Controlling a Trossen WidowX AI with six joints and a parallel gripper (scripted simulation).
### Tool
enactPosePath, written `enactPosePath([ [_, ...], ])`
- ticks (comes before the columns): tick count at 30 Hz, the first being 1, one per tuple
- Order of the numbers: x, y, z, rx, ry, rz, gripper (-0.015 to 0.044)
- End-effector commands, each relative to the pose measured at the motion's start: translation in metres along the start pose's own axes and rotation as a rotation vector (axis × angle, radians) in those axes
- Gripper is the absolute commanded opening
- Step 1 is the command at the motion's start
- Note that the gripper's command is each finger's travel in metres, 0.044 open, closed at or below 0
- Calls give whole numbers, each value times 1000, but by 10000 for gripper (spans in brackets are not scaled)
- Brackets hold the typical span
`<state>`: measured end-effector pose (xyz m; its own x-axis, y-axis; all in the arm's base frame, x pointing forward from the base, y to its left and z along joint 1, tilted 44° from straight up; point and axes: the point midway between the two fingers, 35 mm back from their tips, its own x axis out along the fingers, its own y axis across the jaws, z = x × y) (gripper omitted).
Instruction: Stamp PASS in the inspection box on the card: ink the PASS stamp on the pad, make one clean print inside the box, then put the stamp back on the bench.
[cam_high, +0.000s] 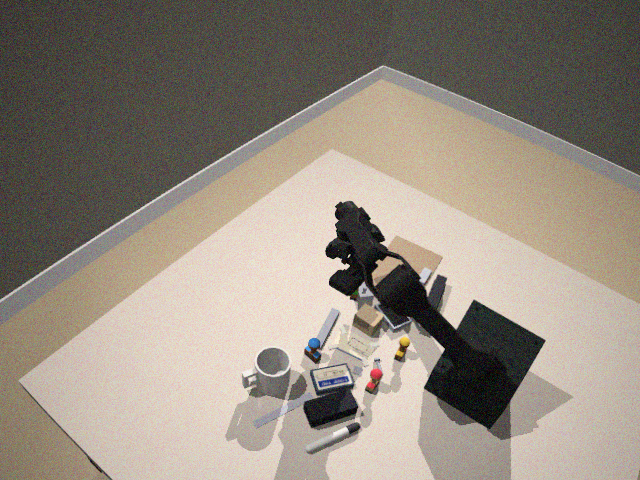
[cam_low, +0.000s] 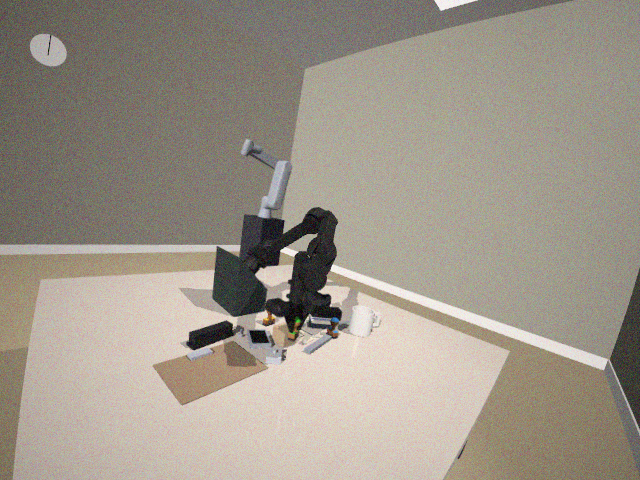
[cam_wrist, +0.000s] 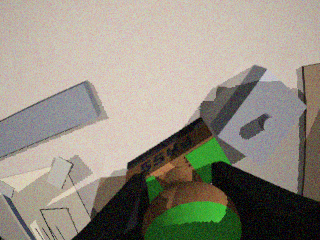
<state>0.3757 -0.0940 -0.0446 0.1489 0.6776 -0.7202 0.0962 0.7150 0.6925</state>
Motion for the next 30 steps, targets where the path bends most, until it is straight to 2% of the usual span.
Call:
enactPosePath([
  [1, -4, 0, 1, -7, -1, -5, 0],
  [30, -18, 0, -1, -7, -1, -3, 0],
])
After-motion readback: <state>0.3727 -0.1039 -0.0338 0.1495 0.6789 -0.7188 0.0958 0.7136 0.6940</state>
